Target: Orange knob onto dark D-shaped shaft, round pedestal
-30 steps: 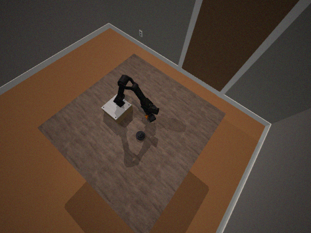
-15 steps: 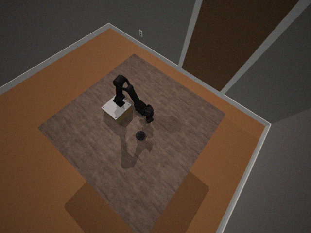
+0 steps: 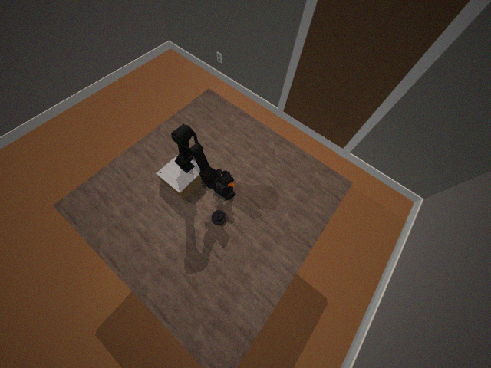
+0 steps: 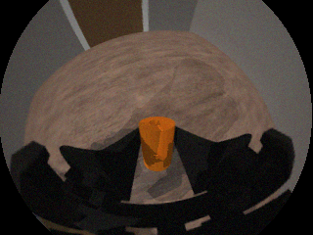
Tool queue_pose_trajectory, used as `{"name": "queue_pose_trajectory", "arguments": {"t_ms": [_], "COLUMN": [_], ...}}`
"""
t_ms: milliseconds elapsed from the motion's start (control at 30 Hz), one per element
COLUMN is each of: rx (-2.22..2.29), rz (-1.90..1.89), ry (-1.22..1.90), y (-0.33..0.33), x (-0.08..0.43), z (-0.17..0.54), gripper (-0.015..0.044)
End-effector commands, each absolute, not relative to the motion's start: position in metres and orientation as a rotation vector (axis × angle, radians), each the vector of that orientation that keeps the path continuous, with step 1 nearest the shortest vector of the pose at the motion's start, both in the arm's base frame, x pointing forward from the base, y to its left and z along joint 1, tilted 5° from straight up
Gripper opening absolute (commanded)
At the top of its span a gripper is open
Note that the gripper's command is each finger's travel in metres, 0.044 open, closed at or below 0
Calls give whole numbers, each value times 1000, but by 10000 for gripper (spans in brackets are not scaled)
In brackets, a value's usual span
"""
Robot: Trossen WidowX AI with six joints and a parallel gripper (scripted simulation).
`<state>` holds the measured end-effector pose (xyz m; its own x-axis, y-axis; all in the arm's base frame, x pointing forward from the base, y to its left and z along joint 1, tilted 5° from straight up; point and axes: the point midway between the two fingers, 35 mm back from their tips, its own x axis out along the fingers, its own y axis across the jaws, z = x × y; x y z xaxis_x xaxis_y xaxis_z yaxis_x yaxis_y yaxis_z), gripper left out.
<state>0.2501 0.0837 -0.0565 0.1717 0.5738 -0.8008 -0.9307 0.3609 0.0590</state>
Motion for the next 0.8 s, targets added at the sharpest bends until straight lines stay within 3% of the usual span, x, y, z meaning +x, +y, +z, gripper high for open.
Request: {"name": "queue_pose_trajectory", "arguments": {"t_ms": [0,767], "rx": [-470,-229], "rz": [1150,1194], "ry": [787,445], "y": [80,56], "x": [247,237], "z": [-56,-60], "gripper": [181,181]}}
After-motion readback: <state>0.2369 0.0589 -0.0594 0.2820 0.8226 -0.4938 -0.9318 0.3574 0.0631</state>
